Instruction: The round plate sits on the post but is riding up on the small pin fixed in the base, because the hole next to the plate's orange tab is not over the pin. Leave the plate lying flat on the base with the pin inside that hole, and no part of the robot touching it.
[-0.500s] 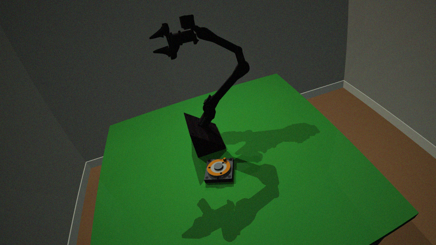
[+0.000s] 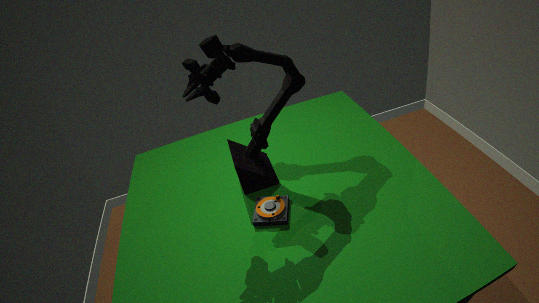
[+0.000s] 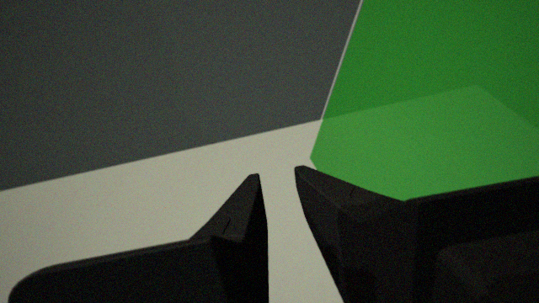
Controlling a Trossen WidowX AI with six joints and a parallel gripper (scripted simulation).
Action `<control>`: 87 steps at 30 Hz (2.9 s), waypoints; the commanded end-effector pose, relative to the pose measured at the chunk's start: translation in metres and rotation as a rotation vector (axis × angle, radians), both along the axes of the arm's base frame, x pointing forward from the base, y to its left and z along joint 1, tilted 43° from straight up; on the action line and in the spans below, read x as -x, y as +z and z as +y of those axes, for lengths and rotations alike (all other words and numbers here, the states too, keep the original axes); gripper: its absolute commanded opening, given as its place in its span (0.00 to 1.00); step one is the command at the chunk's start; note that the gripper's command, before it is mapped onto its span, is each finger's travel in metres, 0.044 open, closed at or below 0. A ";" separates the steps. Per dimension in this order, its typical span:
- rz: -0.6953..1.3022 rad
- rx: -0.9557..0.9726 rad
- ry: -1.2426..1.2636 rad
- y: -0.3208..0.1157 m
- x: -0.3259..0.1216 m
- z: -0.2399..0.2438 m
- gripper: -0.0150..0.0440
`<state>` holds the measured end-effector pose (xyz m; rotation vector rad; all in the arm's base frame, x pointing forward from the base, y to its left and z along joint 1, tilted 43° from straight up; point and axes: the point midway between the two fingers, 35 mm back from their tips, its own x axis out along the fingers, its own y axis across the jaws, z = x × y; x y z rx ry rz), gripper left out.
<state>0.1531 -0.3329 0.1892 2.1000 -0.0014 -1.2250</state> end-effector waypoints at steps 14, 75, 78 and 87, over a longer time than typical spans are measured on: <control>0.095 0.188 1.574 -0.097 -0.120 0.215 0.25; -0.311 0.350 2.648 -0.161 -0.092 0.423 0.25; -0.311 0.350 2.648 -0.160 -0.094 0.425 0.25; -0.312 0.350 2.648 -0.158 -0.102 0.429 0.25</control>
